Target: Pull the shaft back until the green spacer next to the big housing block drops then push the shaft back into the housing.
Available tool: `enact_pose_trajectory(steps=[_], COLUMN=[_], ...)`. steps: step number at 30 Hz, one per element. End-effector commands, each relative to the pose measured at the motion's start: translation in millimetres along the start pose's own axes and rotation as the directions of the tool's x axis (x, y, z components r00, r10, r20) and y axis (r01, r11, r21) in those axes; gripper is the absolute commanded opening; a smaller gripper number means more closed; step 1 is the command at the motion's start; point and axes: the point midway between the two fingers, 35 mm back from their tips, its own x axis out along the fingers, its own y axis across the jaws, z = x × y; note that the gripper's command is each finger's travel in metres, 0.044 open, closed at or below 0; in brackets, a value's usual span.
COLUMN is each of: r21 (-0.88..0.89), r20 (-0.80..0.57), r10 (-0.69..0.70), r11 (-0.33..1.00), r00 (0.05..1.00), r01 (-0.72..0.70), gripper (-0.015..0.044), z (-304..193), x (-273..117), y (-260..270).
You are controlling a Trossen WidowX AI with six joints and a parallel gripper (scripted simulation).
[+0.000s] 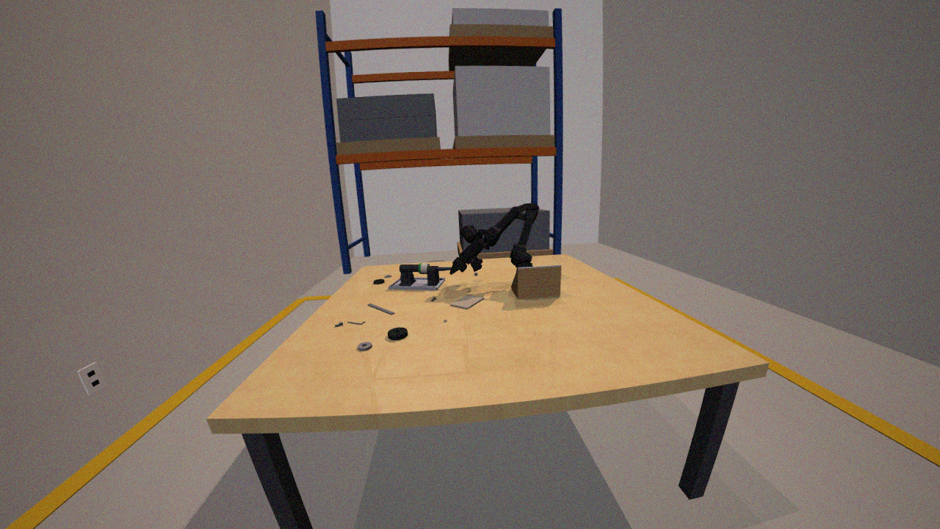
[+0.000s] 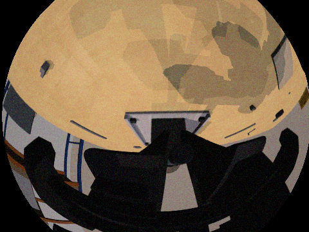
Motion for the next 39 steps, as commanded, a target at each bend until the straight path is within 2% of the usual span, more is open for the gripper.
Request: enact_pose_trajectory(steps=[1,39], r21=[0.003,0.003], r20=[0.001,0.001], r10=[-0.001,-0.001], r11=[1.000,1.000], r00=[1.000,1.000], r01=[0.001,0.001], gripper=[0.0000,0.0000], z=[0.8,3.3], x=[-0.4,-2.9], y=[-0.2,-0.2])
